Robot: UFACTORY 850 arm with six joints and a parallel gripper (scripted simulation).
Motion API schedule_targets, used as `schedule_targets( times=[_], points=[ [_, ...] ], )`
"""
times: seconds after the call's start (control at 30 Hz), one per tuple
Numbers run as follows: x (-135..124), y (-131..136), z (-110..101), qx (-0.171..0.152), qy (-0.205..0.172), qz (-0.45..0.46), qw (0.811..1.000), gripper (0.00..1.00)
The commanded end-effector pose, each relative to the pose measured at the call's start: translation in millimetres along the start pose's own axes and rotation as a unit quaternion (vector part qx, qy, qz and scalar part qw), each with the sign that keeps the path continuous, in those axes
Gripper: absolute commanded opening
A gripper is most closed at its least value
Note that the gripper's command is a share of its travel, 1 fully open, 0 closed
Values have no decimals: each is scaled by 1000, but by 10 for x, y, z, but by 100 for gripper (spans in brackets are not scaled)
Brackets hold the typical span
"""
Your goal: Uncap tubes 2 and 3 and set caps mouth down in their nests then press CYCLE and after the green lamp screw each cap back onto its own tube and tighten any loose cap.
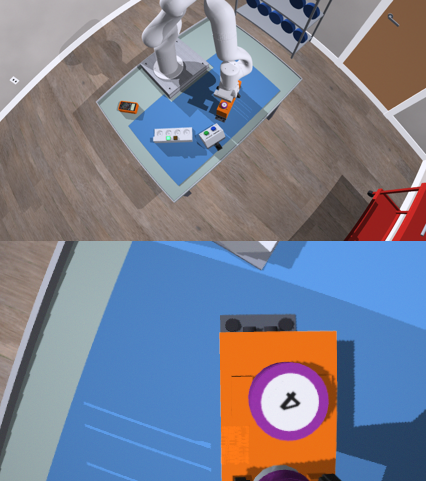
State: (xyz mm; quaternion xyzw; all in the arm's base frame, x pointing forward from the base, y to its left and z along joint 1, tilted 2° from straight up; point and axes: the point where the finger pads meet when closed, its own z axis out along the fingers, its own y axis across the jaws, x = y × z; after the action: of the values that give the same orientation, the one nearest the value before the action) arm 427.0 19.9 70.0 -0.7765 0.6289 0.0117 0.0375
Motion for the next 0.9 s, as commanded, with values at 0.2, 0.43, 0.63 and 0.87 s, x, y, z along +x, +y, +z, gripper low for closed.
schedule_targets(
  times=[0.2,0.43,0.63,0.87],
  points=[
    [1,-11,-3,-8,18,205,979,0],
    [1,-11,0,-5,19,372,928,0],
    [1,-11,1,-5,19,382,924,0],
    [1,-11,1,-5,19,382,924,46]
  ],
)
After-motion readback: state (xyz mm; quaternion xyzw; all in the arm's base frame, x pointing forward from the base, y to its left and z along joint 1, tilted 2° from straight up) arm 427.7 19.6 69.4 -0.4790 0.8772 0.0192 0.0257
